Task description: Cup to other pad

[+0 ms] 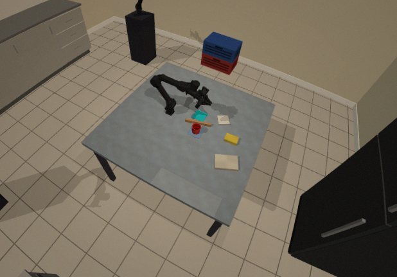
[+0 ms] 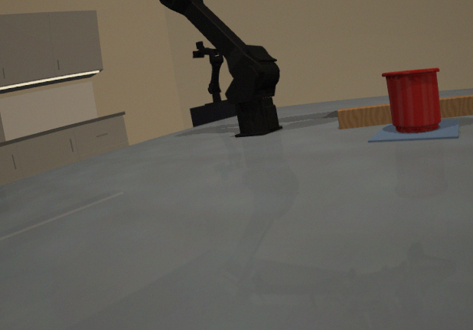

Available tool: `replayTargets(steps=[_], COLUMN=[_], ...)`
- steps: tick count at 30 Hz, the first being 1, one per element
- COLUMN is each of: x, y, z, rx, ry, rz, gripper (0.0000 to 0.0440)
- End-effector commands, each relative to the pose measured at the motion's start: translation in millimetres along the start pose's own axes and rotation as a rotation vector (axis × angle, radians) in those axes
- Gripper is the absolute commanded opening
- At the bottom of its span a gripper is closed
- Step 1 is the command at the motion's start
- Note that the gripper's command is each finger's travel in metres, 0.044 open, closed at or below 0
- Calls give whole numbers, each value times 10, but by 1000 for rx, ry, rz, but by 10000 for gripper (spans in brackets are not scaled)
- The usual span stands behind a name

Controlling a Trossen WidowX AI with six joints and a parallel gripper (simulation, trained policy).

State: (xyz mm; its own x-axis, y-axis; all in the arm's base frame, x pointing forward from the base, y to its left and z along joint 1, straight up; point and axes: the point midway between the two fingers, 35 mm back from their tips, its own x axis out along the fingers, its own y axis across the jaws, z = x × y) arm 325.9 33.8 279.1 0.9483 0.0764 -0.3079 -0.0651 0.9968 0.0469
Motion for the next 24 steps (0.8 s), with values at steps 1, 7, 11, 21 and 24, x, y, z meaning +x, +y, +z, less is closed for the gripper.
replayTargets(steps=[1,7,11,21,24], x=[52,91,113,151,159], y=[34,78,101,132,133], z=[-42,-109,-155,-280,-321], rx=[12,25,32,36,33], ry=[61,155,218,378,427], rz=[3,6,4,-8,-14], gripper=[73,70,74,88,91])
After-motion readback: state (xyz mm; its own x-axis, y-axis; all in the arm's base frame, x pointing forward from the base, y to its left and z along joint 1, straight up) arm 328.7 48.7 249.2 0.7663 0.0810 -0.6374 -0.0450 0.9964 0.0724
